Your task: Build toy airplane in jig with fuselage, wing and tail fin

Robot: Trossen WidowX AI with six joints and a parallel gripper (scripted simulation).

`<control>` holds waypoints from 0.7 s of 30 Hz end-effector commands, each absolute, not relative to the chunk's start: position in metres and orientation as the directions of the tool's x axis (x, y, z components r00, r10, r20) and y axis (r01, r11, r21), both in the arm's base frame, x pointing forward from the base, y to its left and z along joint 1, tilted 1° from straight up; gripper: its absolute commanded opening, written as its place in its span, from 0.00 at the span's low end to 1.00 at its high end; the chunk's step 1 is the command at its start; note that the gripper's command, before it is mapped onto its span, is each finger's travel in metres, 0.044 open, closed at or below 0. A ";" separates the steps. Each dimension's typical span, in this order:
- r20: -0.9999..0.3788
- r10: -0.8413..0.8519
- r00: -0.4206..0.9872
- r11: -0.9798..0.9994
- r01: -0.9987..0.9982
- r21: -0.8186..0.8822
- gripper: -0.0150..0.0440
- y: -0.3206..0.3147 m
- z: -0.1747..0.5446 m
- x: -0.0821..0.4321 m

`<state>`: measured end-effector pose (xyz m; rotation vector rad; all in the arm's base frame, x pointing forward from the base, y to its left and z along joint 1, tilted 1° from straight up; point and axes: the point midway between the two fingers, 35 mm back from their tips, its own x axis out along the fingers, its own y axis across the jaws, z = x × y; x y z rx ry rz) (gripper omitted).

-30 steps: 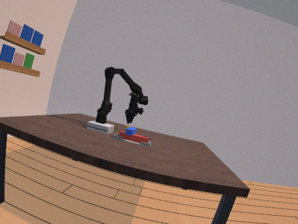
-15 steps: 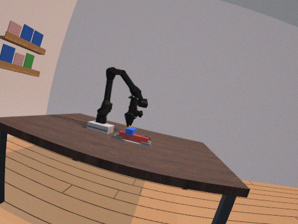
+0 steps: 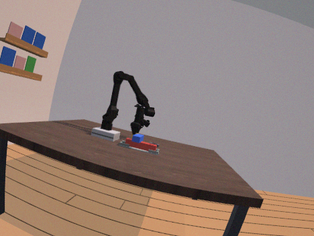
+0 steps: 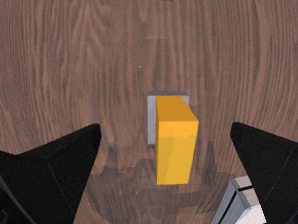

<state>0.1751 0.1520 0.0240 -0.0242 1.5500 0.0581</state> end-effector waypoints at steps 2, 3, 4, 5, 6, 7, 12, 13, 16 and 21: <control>-1.000 0.020 0.011 0.999 -0.047 0.019 1.00 0.151 0.014 0.173; -1.000 0.020 0.011 0.999 -0.047 0.019 1.00 0.151 0.012 0.173; -1.000 0.020 0.011 0.999 -0.047 0.019 1.00 0.151 0.011 0.173; -1.000 0.020 0.011 0.999 -0.047 0.019 1.00 0.151 0.010 0.173; -1.000 0.020 0.011 0.999 -0.047 0.019 1.00 0.151 0.010 0.172; -1.000 0.020 0.011 0.999 -0.047 0.019 0.96 0.151 0.010 0.172; -1.000 0.020 0.011 0.999 -0.047 0.019 0.73 0.151 0.010 0.172; -1.000 0.020 0.011 0.999 -0.047 0.019 0.69 0.151 0.010 0.172; -1.000 0.020 0.011 0.999 -0.047 0.019 0.56 0.151 0.010 0.172; -1.000 0.020 0.011 0.999 -0.047 0.019 0.33 0.151 0.010 0.172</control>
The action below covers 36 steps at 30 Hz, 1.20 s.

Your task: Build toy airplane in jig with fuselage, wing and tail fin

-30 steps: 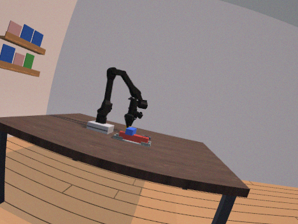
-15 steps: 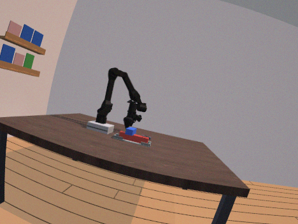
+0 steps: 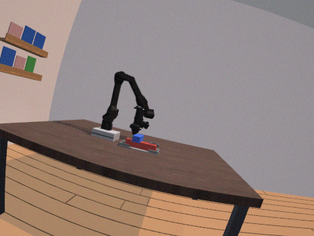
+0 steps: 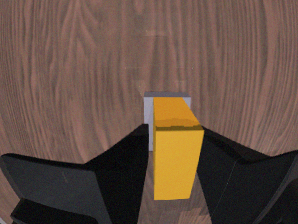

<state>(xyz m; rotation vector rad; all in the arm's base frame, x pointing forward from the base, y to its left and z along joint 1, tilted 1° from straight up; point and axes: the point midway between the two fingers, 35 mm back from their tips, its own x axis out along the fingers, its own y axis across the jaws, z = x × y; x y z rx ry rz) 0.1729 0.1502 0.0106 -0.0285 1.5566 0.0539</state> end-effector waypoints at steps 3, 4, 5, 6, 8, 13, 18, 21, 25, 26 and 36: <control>-1.000 0.020 0.011 0.999 -0.047 0.019 0.30 0.151 0.010 0.172; -1.000 0.020 0.011 0.999 -0.047 0.019 0.29 0.151 0.010 0.172; -1.000 0.020 0.011 0.999 -0.047 0.019 0.28 0.151 0.010 0.172; -1.000 0.020 0.011 0.999 -0.047 0.019 0.26 0.151 0.010 0.172; -1.000 0.021 0.012 0.999 -0.046 0.020 0.25 0.151 0.010 0.173; -0.998 0.058 0.038 0.998 -0.032 0.057 0.25 0.157 0.020 0.180; -0.995 0.081 0.054 0.997 -0.023 0.080 0.25 0.160 0.030 0.185; -0.996 0.076 0.051 0.997 -0.025 0.075 0.25 0.161 0.038 0.185; -0.996 0.070 0.047 0.997 -0.027 0.069 0.25 0.161 0.049 0.186; -0.997 0.069 0.046 0.997 -0.028 0.067 0.25 0.161 0.052 0.186; -0.998 0.053 0.035 0.998 -0.034 0.052 0.25 0.160 0.081 0.184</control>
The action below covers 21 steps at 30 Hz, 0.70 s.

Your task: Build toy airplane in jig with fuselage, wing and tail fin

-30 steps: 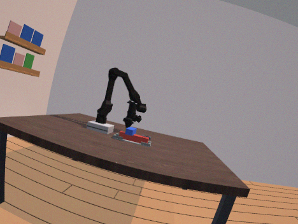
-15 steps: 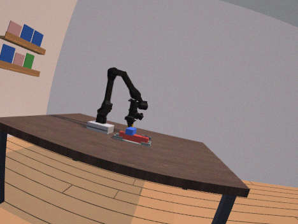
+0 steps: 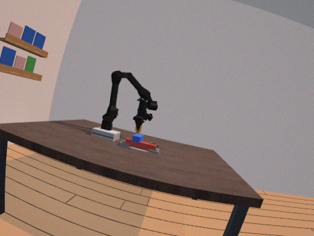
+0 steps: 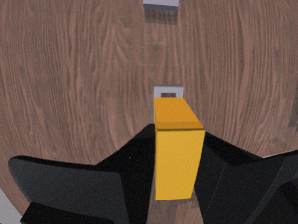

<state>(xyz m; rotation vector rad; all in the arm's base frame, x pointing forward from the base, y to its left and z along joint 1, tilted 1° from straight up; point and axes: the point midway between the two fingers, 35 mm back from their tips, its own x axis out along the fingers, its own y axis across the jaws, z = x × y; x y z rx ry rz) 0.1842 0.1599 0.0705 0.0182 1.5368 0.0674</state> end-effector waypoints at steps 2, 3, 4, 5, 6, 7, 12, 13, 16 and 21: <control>-0.998 0.050 0.032 0.998 -0.035 0.049 0.25 0.159 0.087 0.183; -0.998 0.048 0.031 0.998 -0.036 0.047 0.25 0.159 0.090 0.183; -0.998 0.047 0.030 0.998 -0.036 0.046 0.25 0.158 0.093 0.183; -0.999 0.045 0.029 0.998 -0.037 0.044 0.25 0.158 0.096 0.182; -0.999 0.043 0.028 0.998 -0.038 0.042 0.25 0.157 0.099 0.182; -0.999 0.042 0.027 0.998 -0.038 0.041 0.25 0.157 0.102 0.181; -0.999 0.034 0.021 0.999 -0.041 0.033 0.25 0.154 0.117 0.178; -0.999 0.032 0.020 0.999 -0.042 0.031 0.25 0.154 0.120 0.178; -0.999 0.027 0.016 0.999 -0.044 0.027 0.25 0.152 0.129 0.175; -1.000 0.020 0.011 0.999 -0.047 0.020 0.25 0.149 0.142 0.172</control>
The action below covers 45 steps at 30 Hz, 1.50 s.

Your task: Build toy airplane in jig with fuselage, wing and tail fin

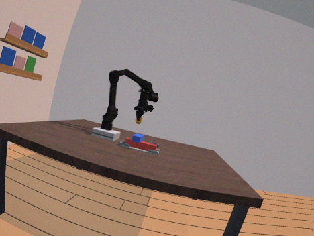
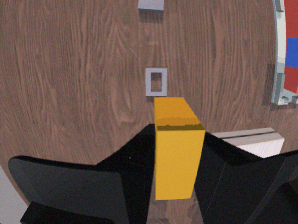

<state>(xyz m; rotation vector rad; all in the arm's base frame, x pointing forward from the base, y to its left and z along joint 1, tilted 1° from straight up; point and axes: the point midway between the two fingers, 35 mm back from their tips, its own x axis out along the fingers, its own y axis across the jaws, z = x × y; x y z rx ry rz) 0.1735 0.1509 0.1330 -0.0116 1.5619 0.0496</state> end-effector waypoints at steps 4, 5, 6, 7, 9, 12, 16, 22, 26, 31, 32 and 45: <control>-1.000 0.020 0.011 0.999 -0.046 0.019 0.25 0.148 0.143 0.173; -1.000 0.020 0.012 0.999 -0.046 0.019 0.25 0.147 0.142 0.174; -1.000 0.019 0.012 0.999 -0.045 0.019 0.25 0.147 0.142 0.176; -1.000 0.019 0.012 0.999 -0.044 0.019 0.25 0.146 0.142 0.178; -1.000 0.019 0.013 0.999 -0.042 0.018 0.25 0.144 0.142 0.182; -1.000 0.017 0.015 0.999 -0.039 0.017 0.25 0.141 0.141 0.188; -1.000 0.015 0.017 0.999 -0.039 0.015 0.25 0.136 0.140 0.197; -1.000 0.012 0.019 0.999 -0.039 0.011 0.25 0.129 0.139 0.209; -1.000 0.010 0.020 0.999 -0.040 0.009 0.25 0.123 0.138 0.217; -1.000 0.007 0.020 0.999 -0.042 0.006 0.25 0.116 0.137 0.227; -1.000 0.007 0.021 0.999 -0.042 0.006 0.25 0.115 0.136 0.229; -1.000 0.008 0.024 0.999 -0.046 0.007 0.25 0.094 0.133 0.255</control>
